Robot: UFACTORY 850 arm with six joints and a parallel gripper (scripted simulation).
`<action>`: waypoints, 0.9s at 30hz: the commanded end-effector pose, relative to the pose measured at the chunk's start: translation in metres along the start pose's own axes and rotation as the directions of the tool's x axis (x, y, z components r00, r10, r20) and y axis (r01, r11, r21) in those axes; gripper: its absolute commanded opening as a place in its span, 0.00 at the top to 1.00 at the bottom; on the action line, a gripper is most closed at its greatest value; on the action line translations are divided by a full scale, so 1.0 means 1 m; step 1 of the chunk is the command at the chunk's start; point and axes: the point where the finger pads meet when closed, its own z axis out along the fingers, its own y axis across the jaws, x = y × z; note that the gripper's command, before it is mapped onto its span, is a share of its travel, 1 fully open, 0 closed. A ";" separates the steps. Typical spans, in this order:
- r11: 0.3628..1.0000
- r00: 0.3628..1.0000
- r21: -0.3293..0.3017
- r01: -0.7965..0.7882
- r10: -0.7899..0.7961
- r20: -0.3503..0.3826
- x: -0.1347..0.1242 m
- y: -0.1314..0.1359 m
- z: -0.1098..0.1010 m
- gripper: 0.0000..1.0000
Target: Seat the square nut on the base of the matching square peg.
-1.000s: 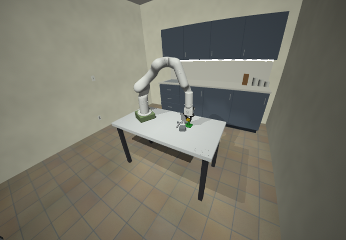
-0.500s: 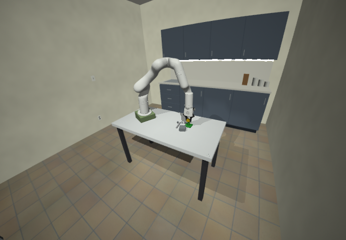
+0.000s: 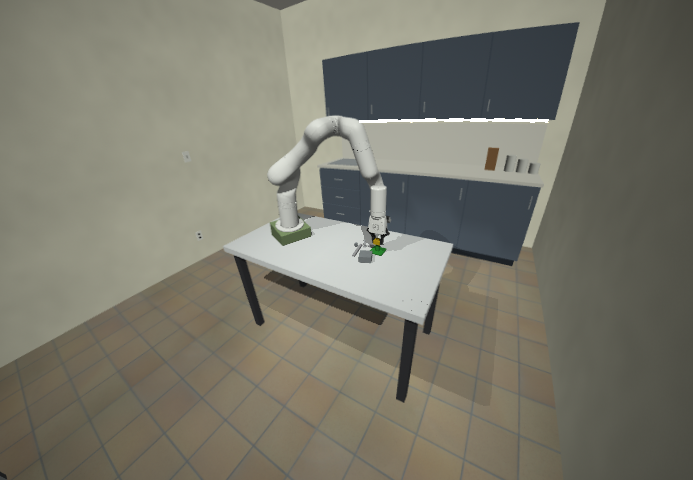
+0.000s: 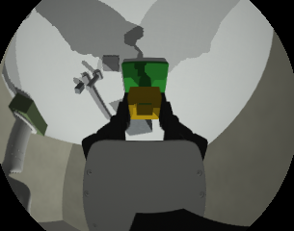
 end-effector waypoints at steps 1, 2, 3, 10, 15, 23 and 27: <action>1.000 1.000 -0.002 0.000 0.000 0.000 0.000 0.001 0.000 1.00; 1.000 1.000 -0.002 0.000 0.000 0.000 0.000 0.001 0.000 1.00; 1.000 1.000 -0.002 0.000 0.000 0.000 0.000 0.001 0.000 1.00; 1.000 1.000 -0.002 0.000 0.000 0.000 0.000 0.001 0.000 1.00; 1.000 1.000 -0.002 0.000 0.000 0.000 0.000 0.001 0.002 1.00; 1.000 1.000 -0.002 0.000 0.000 -0.002 0.000 0.000 0.037 1.00; 1.000 1.000 -0.001 0.000 0.000 -0.003 0.000 -0.001 0.044 1.00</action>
